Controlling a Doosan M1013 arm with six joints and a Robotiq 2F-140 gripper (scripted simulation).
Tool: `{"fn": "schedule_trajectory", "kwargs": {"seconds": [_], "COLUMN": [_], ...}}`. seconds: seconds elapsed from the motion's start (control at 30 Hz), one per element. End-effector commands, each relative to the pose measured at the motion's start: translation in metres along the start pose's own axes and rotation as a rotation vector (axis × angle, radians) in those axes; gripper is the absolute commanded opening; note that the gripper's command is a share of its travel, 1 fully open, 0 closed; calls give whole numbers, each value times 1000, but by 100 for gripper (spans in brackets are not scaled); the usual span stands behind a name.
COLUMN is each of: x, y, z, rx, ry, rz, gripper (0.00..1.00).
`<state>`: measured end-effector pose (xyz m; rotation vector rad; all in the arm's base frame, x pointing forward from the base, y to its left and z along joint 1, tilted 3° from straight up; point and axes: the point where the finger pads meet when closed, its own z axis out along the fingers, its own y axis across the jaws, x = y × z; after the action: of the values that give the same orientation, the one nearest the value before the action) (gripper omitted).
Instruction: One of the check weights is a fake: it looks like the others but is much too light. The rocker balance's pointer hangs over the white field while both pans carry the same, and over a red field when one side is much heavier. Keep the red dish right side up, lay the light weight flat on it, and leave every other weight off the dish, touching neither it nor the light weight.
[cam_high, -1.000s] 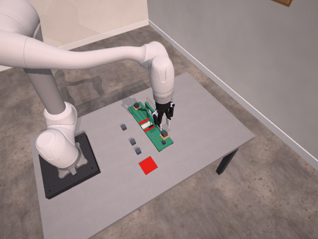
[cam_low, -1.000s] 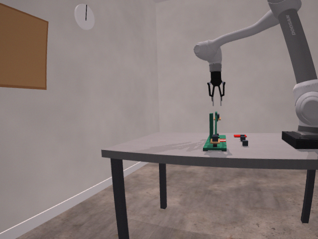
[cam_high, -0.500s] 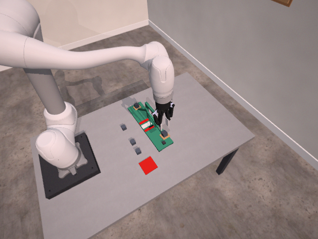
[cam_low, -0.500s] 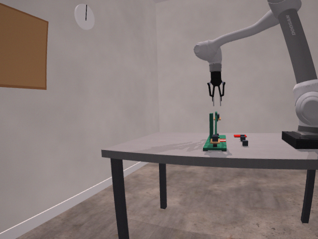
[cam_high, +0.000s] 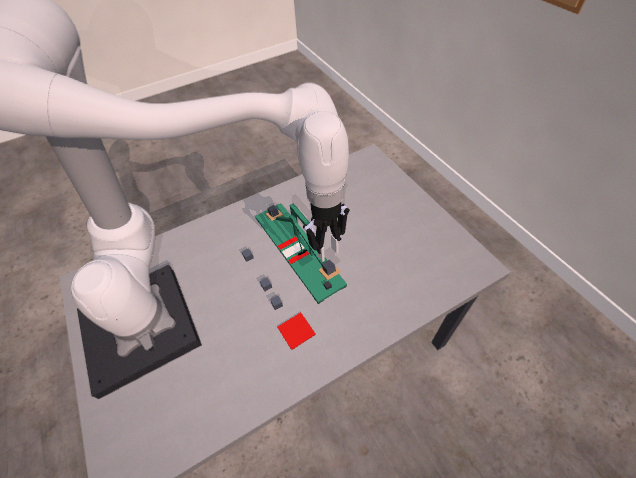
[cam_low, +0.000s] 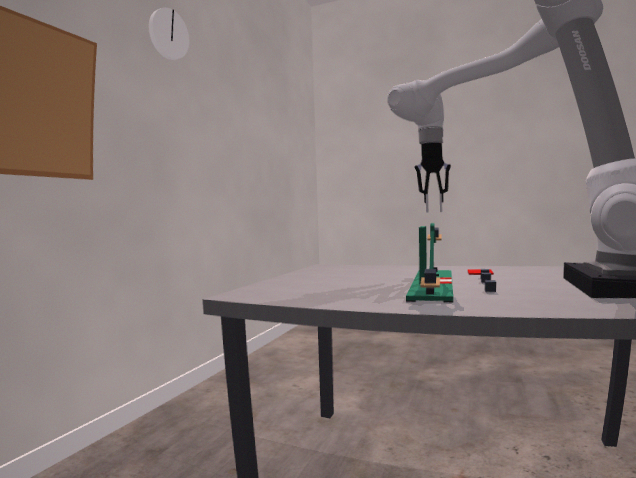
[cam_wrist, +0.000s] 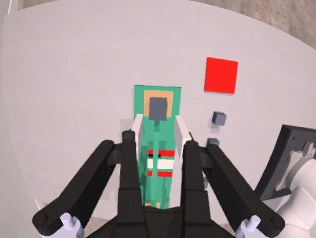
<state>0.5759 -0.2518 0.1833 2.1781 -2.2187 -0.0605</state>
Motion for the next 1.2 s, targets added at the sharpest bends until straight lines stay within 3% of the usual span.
{"fn": "schedule_trajectory", "kwargs": {"seconds": [0.0, 1.17], "x": [0, 0], "y": [0, 0], "z": [1, 39], "rx": [0, 0], "ry": [0, 0], "rz": [0, 0], "gripper": [35, 35]}}
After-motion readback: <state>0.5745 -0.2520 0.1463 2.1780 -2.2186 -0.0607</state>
